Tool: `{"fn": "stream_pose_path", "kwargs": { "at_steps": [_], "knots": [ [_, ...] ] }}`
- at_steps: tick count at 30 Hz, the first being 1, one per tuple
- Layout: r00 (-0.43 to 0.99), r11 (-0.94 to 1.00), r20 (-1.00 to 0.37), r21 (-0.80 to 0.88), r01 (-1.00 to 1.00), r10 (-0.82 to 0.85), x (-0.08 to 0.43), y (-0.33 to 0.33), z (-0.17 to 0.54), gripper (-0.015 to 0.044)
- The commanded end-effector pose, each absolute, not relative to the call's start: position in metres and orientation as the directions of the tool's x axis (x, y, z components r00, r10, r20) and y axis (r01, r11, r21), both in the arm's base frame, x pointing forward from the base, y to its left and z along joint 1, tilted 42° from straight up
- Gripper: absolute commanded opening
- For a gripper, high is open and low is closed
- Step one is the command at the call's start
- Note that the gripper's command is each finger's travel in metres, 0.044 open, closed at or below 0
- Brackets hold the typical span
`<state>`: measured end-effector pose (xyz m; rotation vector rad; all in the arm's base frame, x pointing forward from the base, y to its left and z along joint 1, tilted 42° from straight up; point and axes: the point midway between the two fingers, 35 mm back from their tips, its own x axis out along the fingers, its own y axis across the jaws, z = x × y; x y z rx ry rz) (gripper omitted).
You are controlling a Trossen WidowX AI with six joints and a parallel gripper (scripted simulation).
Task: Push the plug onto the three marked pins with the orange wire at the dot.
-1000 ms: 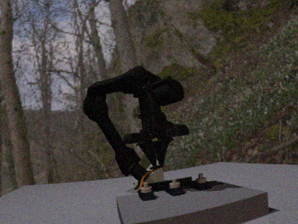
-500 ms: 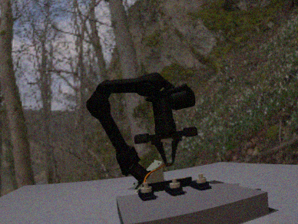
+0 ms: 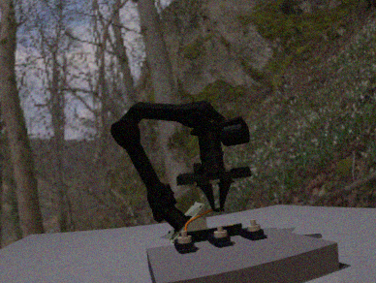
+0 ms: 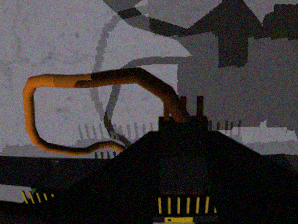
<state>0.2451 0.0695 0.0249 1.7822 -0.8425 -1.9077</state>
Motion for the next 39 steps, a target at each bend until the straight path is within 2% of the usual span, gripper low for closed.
{"fn": "stream_pose_path", "kwargs": {
  "at_steps": [1, 10, 21, 39],
  "knots": [
    [-0.116, -0.742, -0.748, 0.663, -0.098, -0.653, 0.242, 0.062, 0.015, 0.0],
    [-0.116, -0.741, -0.748, 0.664, -0.098, -0.654, 0.239, 0.046, -0.002, 0.0],
    [-0.114, -0.741, -0.747, 0.664, -0.1, -0.654, 0.271, 0.041, 0.0, 0.0],
    [-0.114, -0.741, -0.747, 0.664, -0.1, -0.654, 0.282, 0.04, 0.0, 0.0]
  ]
}}
